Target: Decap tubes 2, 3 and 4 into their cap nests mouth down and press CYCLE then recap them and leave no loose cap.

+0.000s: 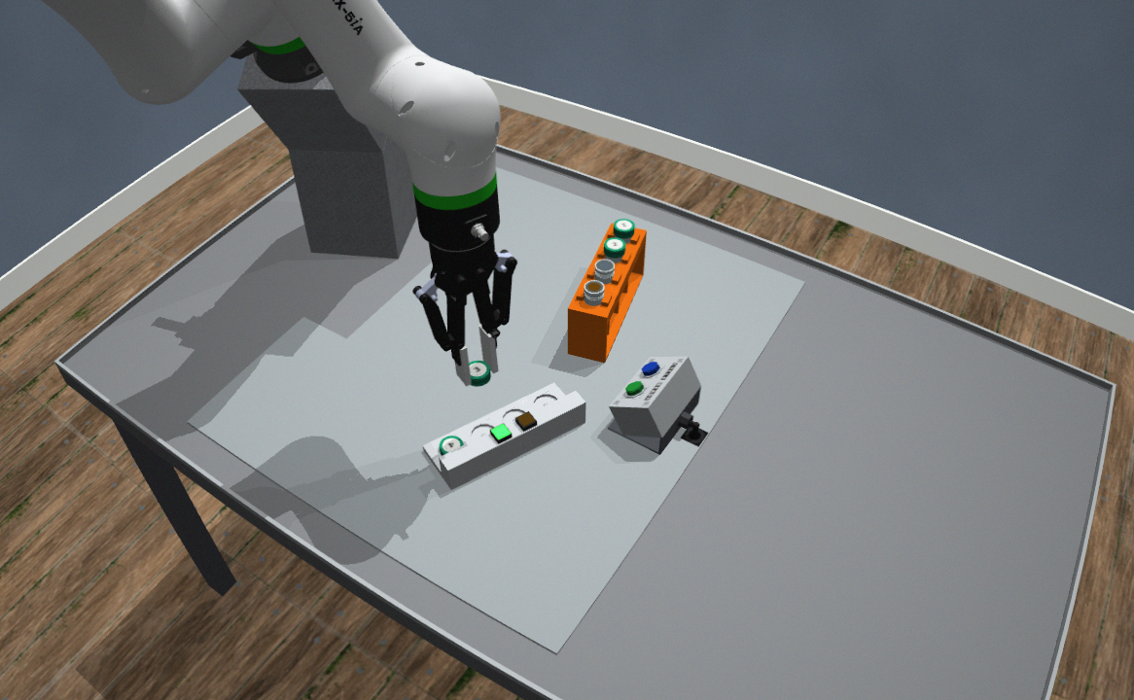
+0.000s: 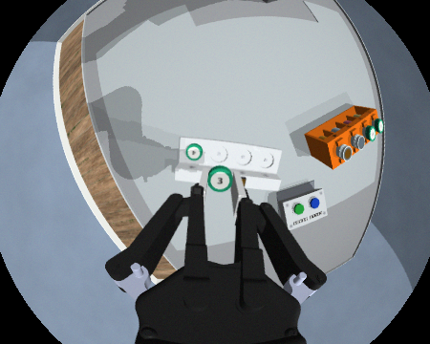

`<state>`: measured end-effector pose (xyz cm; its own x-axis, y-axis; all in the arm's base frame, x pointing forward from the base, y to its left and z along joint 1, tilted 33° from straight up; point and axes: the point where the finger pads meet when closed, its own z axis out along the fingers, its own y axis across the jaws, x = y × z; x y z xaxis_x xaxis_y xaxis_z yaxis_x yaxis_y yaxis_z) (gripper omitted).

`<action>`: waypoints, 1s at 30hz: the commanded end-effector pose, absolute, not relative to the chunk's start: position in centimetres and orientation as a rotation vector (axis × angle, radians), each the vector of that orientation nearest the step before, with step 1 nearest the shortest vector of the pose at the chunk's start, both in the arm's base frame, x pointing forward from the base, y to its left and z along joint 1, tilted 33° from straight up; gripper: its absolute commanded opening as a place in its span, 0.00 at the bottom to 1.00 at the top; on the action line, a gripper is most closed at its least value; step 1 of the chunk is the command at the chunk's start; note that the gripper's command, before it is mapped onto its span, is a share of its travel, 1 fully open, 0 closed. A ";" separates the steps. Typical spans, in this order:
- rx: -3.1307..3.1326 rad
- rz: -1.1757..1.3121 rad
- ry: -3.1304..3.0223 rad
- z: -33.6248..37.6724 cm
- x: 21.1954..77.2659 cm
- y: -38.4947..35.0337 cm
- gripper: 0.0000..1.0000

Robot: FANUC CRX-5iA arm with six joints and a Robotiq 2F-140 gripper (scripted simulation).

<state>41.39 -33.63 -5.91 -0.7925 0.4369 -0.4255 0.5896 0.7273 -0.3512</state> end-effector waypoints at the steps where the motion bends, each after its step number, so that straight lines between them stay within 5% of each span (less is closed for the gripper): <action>1: 0.813 -0.693 2.638 -4.3 41.2 -32.8 0.00; 30: 1.423 -0.542 2.265 -9.9 44.4 -23.0 0.00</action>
